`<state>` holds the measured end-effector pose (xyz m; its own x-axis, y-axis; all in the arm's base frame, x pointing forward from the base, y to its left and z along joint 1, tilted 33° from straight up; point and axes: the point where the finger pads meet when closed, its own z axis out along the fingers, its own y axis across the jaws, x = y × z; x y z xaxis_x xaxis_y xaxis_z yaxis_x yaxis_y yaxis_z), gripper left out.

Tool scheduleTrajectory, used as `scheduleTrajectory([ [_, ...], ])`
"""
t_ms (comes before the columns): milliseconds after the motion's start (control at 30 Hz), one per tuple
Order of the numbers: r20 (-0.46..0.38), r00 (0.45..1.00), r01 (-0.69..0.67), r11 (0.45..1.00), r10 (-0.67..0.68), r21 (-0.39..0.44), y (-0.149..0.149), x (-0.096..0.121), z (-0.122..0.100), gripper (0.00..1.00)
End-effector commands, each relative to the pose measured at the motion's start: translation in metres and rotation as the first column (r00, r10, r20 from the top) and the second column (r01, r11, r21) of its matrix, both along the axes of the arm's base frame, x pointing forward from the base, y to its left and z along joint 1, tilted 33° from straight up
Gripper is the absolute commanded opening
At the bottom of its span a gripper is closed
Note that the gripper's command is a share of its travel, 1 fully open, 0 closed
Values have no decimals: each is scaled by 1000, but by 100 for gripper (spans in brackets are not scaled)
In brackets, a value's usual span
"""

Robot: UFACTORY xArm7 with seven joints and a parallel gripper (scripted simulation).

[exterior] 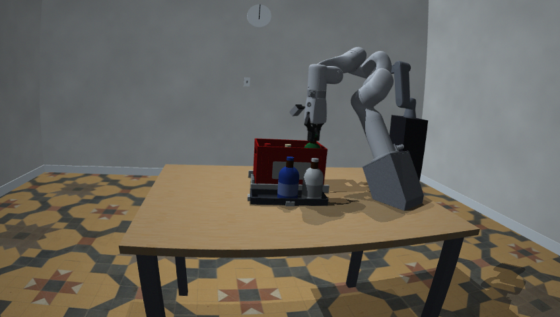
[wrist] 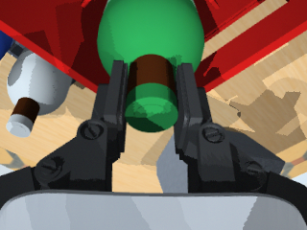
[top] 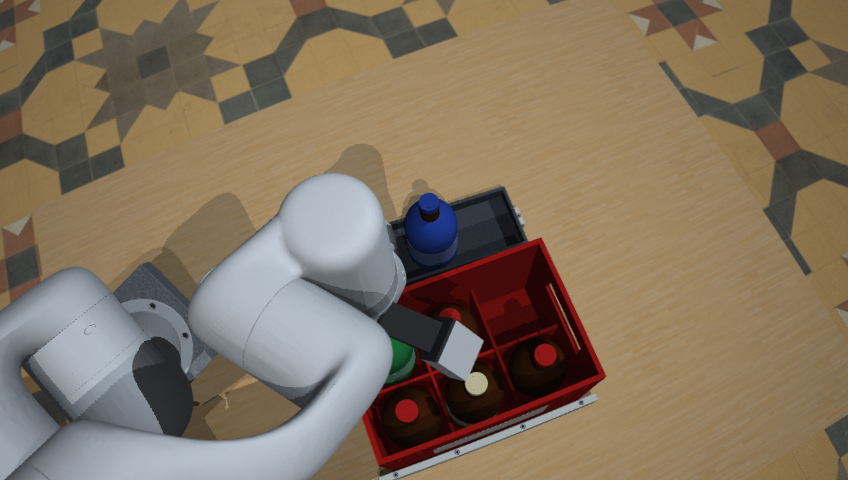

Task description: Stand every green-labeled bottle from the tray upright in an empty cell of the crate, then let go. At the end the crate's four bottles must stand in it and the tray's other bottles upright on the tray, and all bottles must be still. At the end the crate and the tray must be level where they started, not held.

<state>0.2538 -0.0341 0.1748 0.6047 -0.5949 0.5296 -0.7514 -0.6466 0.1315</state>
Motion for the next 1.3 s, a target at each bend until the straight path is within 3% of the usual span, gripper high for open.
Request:
scheduleTrajectory([
  [0, 3, 1000, -1, 1000, 1, 0, 1, 1, 1, 0],
  [1267, 3, 1000, -1, 1000, 1, 0, -7, 5, -12, 0],
])
